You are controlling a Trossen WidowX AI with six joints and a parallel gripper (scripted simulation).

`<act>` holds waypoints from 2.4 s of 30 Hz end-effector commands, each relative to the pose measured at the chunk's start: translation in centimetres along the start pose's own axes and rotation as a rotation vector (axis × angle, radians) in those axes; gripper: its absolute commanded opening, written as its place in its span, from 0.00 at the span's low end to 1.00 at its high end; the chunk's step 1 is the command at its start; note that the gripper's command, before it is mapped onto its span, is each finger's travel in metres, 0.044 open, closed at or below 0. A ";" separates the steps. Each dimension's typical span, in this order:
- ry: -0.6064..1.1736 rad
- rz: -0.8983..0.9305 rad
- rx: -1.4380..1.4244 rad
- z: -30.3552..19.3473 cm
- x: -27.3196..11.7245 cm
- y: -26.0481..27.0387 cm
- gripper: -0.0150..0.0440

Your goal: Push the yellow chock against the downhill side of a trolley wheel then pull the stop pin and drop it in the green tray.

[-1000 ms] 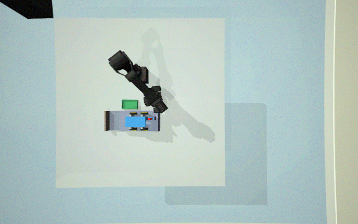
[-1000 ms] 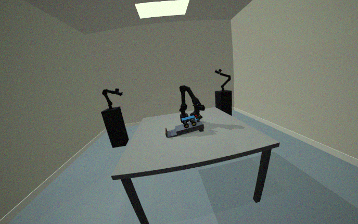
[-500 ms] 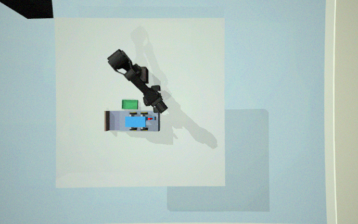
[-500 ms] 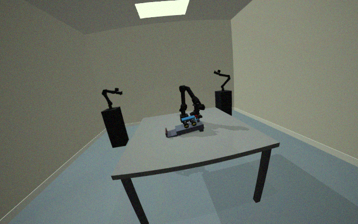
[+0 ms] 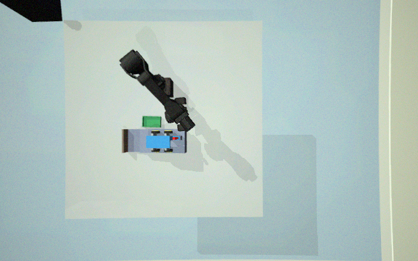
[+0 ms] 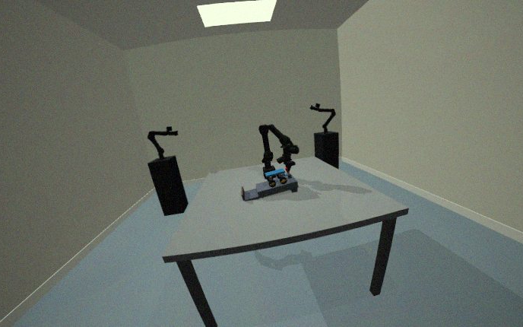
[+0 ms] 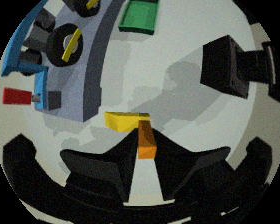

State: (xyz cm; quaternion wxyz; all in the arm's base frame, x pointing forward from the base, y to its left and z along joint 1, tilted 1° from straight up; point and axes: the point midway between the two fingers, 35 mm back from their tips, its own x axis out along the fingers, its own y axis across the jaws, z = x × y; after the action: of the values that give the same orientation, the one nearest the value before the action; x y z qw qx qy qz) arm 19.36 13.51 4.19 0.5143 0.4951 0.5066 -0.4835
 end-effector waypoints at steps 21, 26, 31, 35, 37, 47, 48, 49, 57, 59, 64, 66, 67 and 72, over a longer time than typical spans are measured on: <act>-0.002 0.006 0.004 0.1 -8.0 0.2 0.25; -0.002 0.006 0.004 0.1 -8.6 0.2 0.25; -0.002 0.006 -0.042 0.1 -8.6 0.2 0.25; -0.002 0.005 -0.175 0.1 -8.6 0.2 0.25; -0.002 0.005 -0.242 0.1 -8.6 0.2 0.25; -0.002 0.003 -0.585 0.1 -8.6 0.3 0.25; -0.002 0.003 -0.619 0.1 -8.6 0.3 0.25; -0.002 0.003 -0.654 0.1 -8.6 0.3 0.25; -0.002 0.002 -0.929 0.1 -8.6 0.3 0.25; -0.002 0.001 -0.998 0.1 -8.6 0.3 0.25; -0.002 0.001 -1.170 0.1 -8.6 0.3 0.25; -0.002 0.000 -1.239 0.1 -8.6 0.3 0.25; -0.002 0.000 -1.273 0.1 -8.6 0.3 0.25; -0.002 0.000 -1.393 0.1 -8.6 0.3 0.25</act>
State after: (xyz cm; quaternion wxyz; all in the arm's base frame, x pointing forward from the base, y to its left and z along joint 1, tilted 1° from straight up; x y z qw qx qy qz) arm 19.47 13.37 12.81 0.7109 0.0736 0.6961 -0.0683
